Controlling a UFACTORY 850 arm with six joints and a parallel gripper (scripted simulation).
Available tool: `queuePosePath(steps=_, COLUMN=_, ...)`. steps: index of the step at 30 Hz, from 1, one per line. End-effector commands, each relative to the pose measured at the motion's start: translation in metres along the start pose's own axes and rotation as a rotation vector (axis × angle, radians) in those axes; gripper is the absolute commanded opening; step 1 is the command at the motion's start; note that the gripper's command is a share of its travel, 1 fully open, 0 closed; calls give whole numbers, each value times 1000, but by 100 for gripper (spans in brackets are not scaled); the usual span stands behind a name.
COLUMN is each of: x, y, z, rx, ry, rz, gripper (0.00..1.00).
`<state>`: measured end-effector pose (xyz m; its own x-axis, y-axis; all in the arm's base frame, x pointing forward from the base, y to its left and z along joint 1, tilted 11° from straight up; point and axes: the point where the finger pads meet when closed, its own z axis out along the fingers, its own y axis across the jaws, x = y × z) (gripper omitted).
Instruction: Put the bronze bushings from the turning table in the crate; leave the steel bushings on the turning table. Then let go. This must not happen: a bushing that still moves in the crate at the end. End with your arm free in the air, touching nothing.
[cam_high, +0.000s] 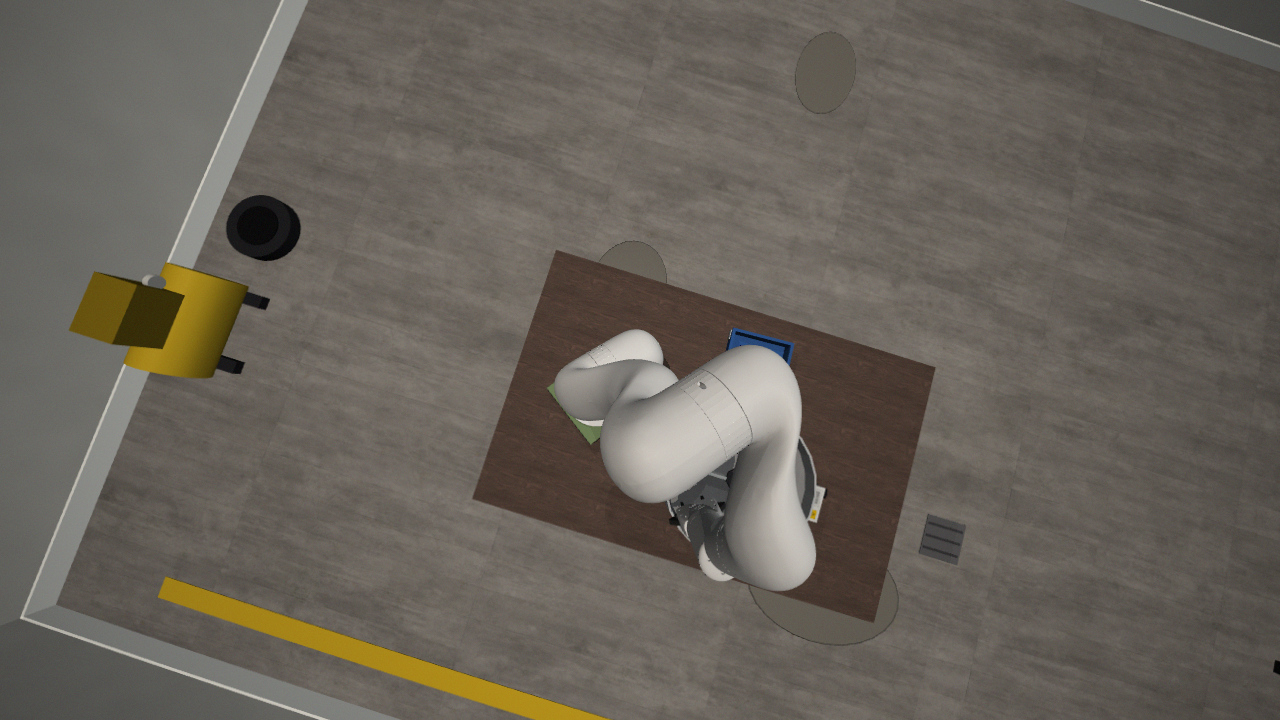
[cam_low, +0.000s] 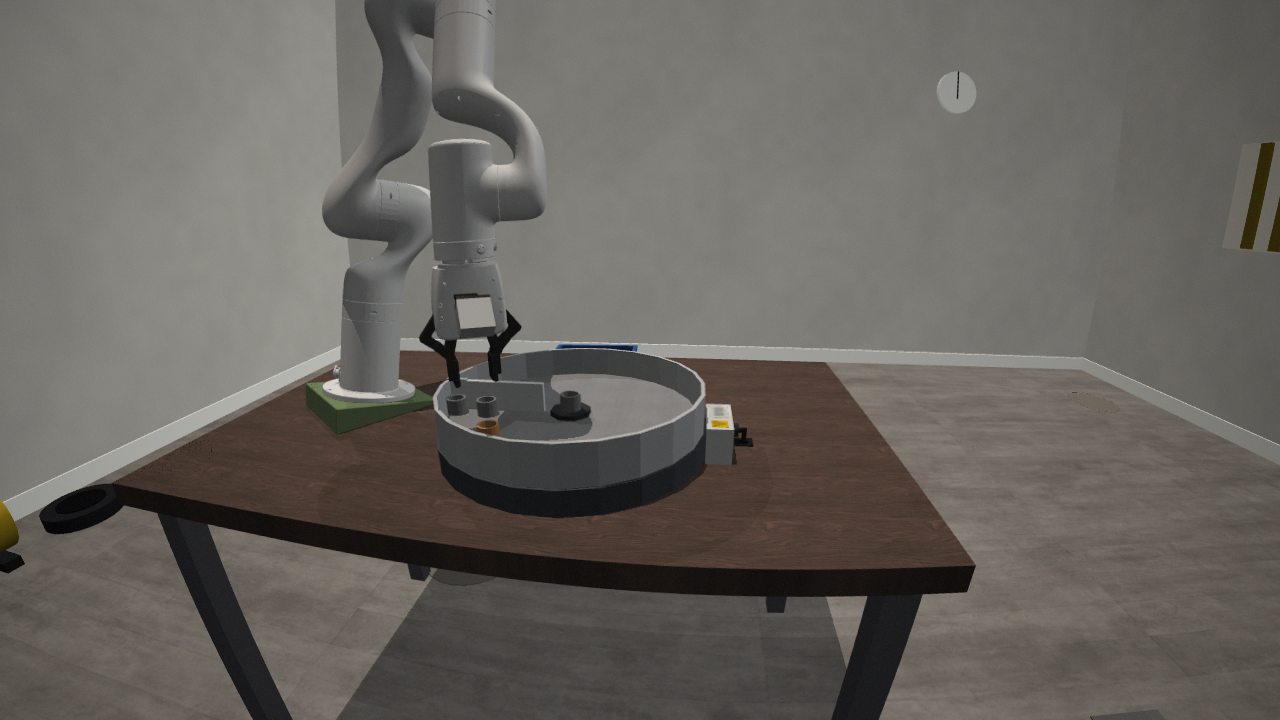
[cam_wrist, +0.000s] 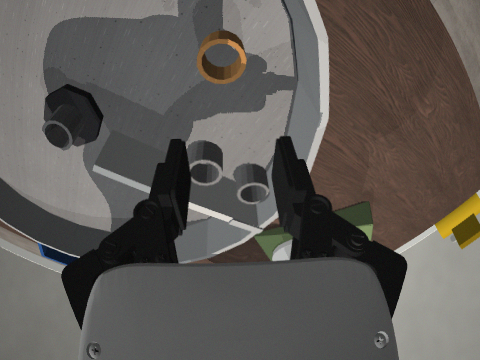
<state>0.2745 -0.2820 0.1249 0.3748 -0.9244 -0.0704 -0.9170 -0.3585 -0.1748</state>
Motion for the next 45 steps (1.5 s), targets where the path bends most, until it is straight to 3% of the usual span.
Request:
queuePosePath(steps=1, x=0, y=0, z=6, rx=-3, ry=2, rz=-2, gripper=54)
queuePosePath(steps=8, x=0, y=0, z=51, rx=-3, ry=2, rz=-2, gripper=54)
queuePosePath(steps=13, x=-1, y=1, z=68, rx=-3, ry=2, rz=-2, gripper=54)
queuePosePath(steps=45, x=-1, y=1, z=70, rx=-3, ry=2, rz=-2, gripper=54)
